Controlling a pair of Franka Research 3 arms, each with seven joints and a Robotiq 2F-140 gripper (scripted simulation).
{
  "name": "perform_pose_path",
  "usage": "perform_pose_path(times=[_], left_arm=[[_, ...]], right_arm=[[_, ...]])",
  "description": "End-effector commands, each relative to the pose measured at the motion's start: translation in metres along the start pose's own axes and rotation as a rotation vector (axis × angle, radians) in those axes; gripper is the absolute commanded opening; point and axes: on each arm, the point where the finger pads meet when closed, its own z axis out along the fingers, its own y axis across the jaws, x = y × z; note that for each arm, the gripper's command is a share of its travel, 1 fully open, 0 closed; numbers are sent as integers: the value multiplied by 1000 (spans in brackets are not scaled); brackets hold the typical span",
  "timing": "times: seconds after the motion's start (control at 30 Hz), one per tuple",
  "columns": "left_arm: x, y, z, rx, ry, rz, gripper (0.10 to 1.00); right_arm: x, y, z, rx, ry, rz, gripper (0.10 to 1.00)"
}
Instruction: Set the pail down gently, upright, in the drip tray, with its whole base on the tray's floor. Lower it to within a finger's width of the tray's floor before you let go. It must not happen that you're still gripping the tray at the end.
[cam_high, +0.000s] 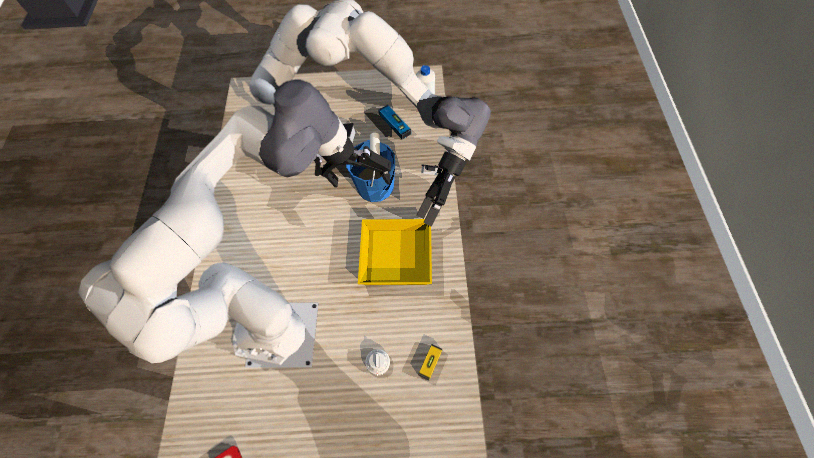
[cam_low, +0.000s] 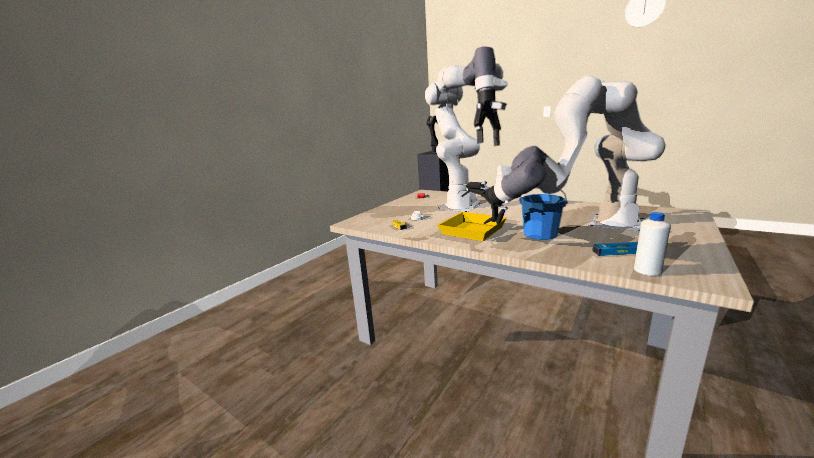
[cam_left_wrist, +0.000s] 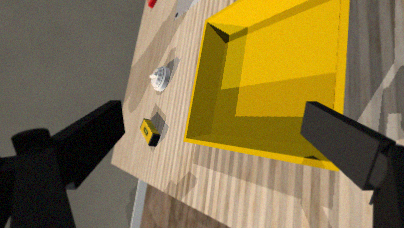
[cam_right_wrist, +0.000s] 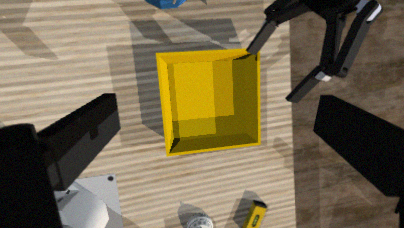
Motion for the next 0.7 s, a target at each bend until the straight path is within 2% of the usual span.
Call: perform_pose_path(times=[0.0, 0.67], left_arm=[[0, 0, 0, 0, 0, 0, 1000], [0, 0, -3, -4, -2, -11, 1000]], right_arm=[[0, 0, 0, 0, 0, 0, 1000], [0, 1, 0, 0, 0, 3, 1000]])
